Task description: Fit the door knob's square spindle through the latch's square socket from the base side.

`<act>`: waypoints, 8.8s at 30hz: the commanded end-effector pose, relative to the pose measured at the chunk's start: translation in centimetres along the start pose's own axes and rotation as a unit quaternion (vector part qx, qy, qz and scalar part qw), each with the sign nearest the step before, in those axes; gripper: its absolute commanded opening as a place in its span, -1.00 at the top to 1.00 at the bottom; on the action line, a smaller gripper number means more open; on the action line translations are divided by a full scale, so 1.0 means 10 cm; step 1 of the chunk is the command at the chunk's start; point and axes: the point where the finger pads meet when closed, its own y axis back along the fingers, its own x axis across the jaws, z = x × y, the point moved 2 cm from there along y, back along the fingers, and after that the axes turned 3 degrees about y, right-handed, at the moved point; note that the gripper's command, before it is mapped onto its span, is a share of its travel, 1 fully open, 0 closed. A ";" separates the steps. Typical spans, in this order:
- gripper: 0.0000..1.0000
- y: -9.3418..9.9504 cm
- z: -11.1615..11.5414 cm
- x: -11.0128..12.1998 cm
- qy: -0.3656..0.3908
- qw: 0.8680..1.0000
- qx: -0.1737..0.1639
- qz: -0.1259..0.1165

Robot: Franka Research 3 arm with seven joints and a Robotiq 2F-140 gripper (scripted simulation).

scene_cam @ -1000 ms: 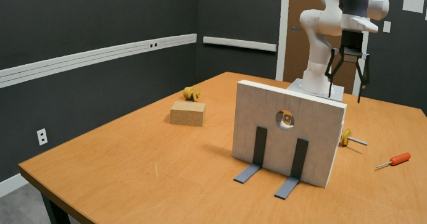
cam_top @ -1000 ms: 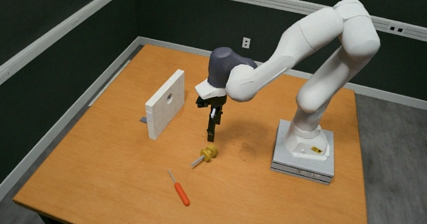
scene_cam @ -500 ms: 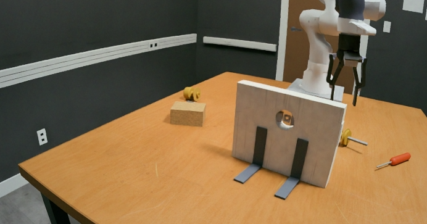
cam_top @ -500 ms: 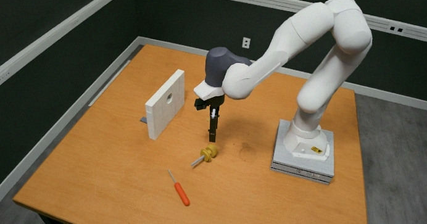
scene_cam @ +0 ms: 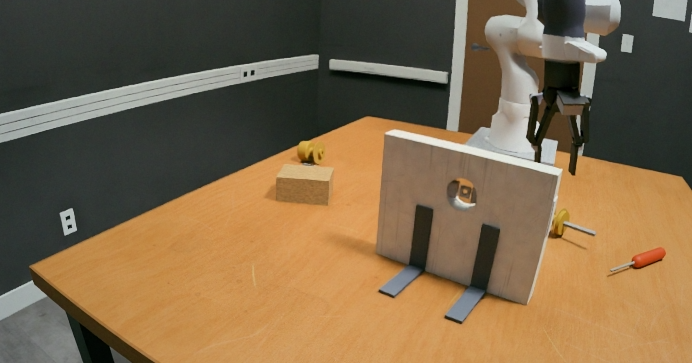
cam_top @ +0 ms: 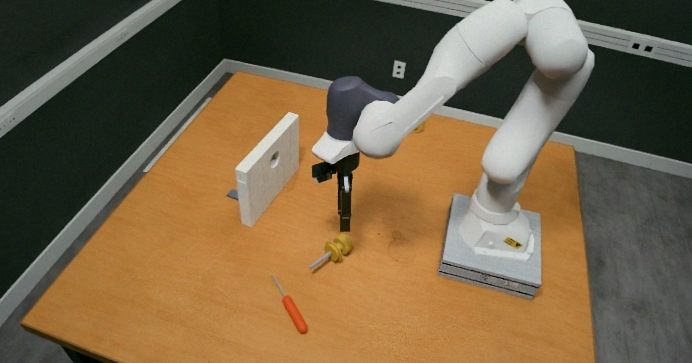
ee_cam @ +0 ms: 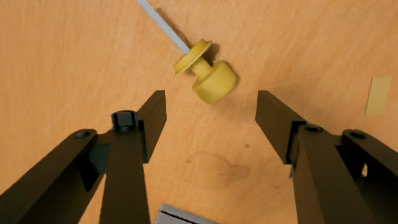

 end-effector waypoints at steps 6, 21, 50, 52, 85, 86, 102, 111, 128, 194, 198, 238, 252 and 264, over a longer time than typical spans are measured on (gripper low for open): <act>-0.13 -0.08 -0.02 0.04 0.092 0.996 -0.004 -0.013; -0.13 -0.18 -0.06 0.09 0.184 0.982 -0.015 -0.033; -0.13 -0.39 -0.14 0.19 0.359 0.930 -0.037 -0.070; -0.13 -0.43 -0.13 0.18 0.359 0.930 -0.037 -0.070; -0.13 -0.84 -0.08 0.14 0.359 0.930 -0.037 -0.070; -0.13 -0.84 -0.08 0.14 0.359 0.930 -0.037 -0.070; -0.13 -1.05 -0.06 0.12 0.359 0.930 -0.037 -0.070; -0.13 -1.07 -0.06 0.12 0.359 0.930 -0.037 -0.070; 0.16 -1.07 -0.06 0.12 0.359 0.930 -0.037 -0.070; 0.16 -0.52 -0.03 0.06 0.359 0.930 -0.037 -0.070; 0.16 -0.43 -0.03 0.05 0.359 0.930 -0.037 -0.070; 0.16 -0.27 -0.09 0.22 0.285 0.956 -0.034 -0.054; 0.16 -0.18 -0.15 0.39 0.209 0.977 -0.031 -0.037; 0.16 -0.15 -0.16 0.43 0.140 0.989 -0.028 -0.022</act>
